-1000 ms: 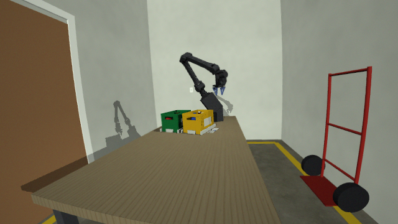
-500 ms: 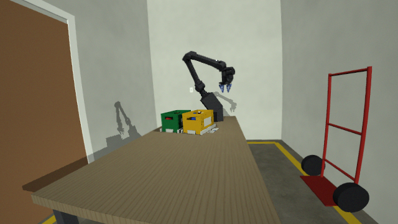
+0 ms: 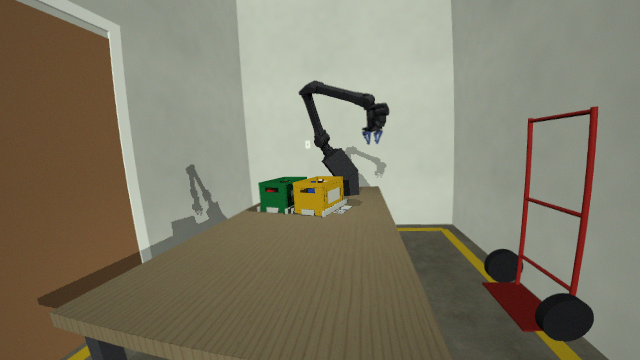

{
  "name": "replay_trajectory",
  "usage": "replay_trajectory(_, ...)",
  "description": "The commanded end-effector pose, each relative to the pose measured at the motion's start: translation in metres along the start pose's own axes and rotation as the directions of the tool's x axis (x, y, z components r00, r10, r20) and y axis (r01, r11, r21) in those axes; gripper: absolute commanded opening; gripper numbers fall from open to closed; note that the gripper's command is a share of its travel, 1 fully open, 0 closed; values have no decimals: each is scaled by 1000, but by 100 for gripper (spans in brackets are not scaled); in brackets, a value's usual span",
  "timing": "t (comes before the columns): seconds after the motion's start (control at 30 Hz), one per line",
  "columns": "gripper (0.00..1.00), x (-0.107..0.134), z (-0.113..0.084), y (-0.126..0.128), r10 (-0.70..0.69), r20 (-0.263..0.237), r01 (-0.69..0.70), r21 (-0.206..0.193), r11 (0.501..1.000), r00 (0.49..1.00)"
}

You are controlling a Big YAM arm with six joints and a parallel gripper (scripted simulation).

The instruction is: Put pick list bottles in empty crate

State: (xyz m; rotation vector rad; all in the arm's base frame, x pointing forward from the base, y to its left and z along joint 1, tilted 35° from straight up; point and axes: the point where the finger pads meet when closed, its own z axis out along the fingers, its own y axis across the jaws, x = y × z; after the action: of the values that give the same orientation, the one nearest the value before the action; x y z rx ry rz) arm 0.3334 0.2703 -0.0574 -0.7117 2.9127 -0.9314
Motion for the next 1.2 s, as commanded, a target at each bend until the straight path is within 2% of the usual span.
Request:
replay_trajectory(0.0,61,-17,-15,25,14,18,-14,-3,1000,1000)
replay_trajectory(0.17,61,-25,-23,48,14,18,-14,-4,1000,1000)
replay_trajectory(0.23,61,-26,-24,49,14,19,-14,-3,1000,1000)
replay_trajectory(0.27,61,-30,-17,39,37,4,-37,-6,999,999)
replay_trajectory(0.3,61,-9,1,33,20,-40,-19,19,1000,999)
replay_trajectory(0.47,61,-17,-3,35,30,-21,-30,8,1000,999)
replay_trajectory(1.17,61,-16,0,35,21,-20,-21,8,1000,1000)
